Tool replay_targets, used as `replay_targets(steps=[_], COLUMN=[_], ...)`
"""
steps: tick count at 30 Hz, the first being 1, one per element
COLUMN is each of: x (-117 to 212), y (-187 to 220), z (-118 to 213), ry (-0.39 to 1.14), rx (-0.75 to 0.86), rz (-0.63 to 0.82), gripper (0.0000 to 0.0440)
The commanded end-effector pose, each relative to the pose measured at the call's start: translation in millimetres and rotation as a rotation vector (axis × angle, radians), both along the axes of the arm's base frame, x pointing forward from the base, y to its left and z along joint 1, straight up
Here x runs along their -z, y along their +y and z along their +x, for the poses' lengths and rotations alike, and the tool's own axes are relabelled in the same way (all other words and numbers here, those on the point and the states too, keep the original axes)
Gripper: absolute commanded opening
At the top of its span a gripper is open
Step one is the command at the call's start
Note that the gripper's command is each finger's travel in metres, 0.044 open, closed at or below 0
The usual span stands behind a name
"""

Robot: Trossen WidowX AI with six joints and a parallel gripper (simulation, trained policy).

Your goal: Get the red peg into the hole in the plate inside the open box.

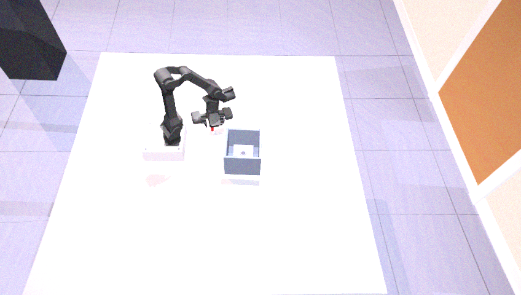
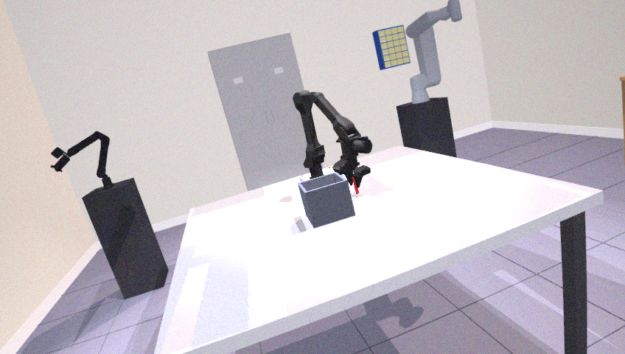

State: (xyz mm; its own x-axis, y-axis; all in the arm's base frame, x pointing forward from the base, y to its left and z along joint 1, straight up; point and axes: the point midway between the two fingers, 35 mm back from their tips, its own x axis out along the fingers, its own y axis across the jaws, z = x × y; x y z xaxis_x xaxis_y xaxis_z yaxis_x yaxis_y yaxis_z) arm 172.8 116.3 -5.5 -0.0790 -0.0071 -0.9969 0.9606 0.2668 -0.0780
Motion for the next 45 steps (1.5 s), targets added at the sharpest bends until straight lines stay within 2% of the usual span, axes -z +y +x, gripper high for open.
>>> replay_targets(steps=[1,6,24,35,45], x=[6,11,-35,-81,-126], y=[2,8,20,20,-3], z=[2,6,37,64,86], ry=[0.001,-0.008,-0.148,-0.262,-0.35], rx=[-0.015,-0.045,0.019,0.011,-0.004], rz=[0.001,0.018,0.121,0.166,0.144], gripper=[0.0116,0.0018,0.0,0.0,0.0])
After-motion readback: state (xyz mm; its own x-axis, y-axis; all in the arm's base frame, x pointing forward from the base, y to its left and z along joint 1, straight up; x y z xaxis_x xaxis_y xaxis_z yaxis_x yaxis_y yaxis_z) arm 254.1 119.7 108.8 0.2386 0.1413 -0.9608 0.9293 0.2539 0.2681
